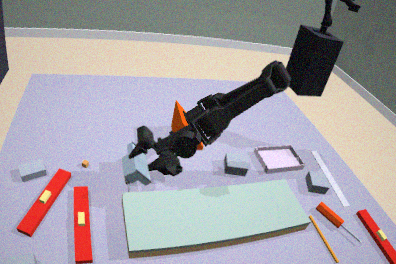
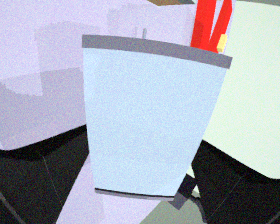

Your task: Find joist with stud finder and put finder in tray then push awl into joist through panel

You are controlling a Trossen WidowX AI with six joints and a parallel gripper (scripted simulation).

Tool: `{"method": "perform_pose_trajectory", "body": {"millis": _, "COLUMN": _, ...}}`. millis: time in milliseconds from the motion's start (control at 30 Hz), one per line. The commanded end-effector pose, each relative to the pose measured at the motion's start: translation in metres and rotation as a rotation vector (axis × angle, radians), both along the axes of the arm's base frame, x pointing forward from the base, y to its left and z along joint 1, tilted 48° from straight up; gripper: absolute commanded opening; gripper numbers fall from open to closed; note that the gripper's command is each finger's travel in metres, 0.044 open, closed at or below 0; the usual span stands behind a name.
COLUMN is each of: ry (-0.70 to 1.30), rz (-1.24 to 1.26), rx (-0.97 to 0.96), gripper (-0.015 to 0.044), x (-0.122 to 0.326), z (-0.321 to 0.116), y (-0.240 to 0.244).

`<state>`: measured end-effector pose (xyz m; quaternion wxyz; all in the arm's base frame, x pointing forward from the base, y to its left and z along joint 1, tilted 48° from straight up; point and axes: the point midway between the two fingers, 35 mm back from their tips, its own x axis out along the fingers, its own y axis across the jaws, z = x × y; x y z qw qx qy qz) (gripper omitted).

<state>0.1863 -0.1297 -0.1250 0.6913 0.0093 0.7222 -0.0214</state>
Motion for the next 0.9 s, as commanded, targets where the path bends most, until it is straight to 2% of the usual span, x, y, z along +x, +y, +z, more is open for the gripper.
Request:
{"method": "perform_pose_trajectory", "body": {"millis": 0, "ry": 0.000, "rz": -0.001, "rx": 0.000, "gripper": 0.0000, "x": 0.0001, "z": -0.0021, "y": 0.0023}}
{"method": "perform_pose_trajectory", "body": {"millis": 567, "ry": 0.000, "rz": 0.001, "rx": 0.001, "gripper": 0.0440, "x": 0.0001, "z": -0.0003, "y": 0.0007}}
{"method": "perform_pose_trajectory", "body": {"millis": 867, "ry": 0.000, "rz": 0.001, "rx": 0.002, "gripper": 0.0440, "x": 0.0007, "z": 0.0073, "y": 0.0007}}
